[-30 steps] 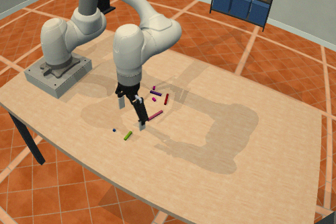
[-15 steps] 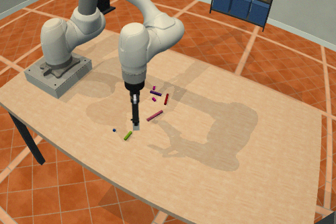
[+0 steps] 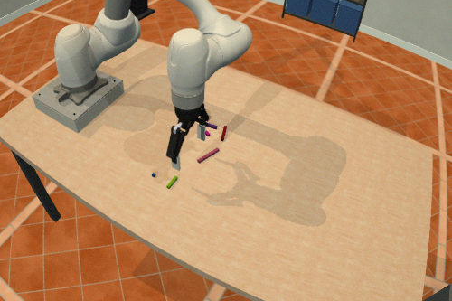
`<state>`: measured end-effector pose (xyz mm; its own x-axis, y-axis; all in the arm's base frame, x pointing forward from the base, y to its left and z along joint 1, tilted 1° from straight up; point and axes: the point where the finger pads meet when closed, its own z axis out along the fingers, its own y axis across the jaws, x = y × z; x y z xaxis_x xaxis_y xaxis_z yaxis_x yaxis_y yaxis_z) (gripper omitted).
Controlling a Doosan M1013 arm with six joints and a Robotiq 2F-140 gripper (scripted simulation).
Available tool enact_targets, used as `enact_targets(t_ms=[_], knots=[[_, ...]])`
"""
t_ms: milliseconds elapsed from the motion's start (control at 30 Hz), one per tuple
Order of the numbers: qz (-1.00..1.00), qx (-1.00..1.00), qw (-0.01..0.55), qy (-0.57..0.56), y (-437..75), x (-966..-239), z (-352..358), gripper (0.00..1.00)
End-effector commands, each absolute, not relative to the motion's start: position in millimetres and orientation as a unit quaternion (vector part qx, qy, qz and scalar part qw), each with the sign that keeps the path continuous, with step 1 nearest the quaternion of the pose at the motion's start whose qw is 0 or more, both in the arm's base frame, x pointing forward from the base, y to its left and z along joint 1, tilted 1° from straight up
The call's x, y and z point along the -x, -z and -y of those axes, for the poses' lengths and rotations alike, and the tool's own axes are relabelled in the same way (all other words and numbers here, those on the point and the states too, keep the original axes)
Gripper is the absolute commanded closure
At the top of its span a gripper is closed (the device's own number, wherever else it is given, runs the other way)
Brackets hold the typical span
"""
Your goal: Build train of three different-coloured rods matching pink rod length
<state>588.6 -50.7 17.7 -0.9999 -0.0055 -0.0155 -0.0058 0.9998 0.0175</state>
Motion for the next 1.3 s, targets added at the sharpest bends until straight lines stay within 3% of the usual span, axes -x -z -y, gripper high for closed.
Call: enact_targets(t_ms=[0, 533, 1267], knots=[[-0.997, -0.081, 0.006, -0.002, -19, -595, 44, 0.00], [-0.934, -0.358, 0.005, -0.003, -19, -603, 24, 0.00], [-0.929, -0.370, 0.005, -0.004, -19, -603, 23, 0.00]])
